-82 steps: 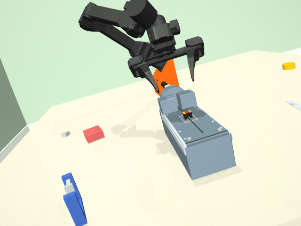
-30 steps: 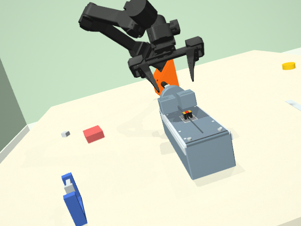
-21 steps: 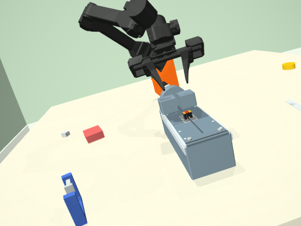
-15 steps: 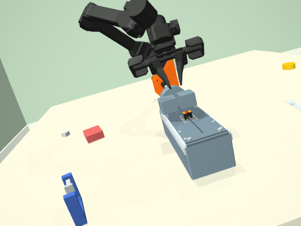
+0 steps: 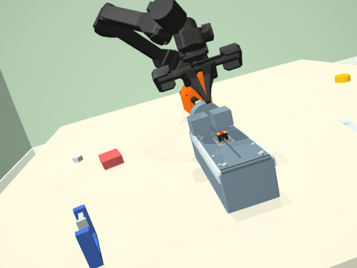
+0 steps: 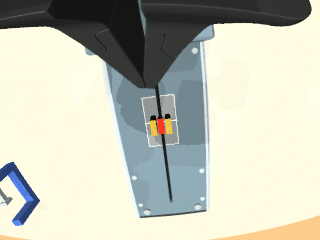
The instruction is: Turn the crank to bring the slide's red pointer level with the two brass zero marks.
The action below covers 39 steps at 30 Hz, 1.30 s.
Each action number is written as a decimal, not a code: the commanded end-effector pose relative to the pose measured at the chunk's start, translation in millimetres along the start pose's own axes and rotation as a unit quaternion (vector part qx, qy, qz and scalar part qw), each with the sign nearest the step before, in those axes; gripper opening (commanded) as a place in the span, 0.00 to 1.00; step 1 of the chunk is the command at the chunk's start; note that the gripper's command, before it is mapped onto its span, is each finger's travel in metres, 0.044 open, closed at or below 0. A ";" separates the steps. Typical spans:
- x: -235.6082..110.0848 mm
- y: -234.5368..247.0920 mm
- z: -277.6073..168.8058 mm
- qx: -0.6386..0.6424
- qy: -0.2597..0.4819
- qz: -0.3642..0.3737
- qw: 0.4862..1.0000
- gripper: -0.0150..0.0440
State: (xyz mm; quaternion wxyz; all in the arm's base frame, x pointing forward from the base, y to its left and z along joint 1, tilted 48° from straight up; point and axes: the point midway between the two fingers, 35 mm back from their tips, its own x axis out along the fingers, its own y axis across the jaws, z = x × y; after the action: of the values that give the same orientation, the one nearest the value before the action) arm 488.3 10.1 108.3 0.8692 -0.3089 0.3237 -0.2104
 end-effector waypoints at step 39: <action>0.0 0.1 0.0 0.000 0.000 0.000 1.000 0.29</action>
State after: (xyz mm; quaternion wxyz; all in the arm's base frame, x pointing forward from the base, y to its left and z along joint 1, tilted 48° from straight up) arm 488.2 10.0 108.3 0.8691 -0.3090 0.3237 -0.2106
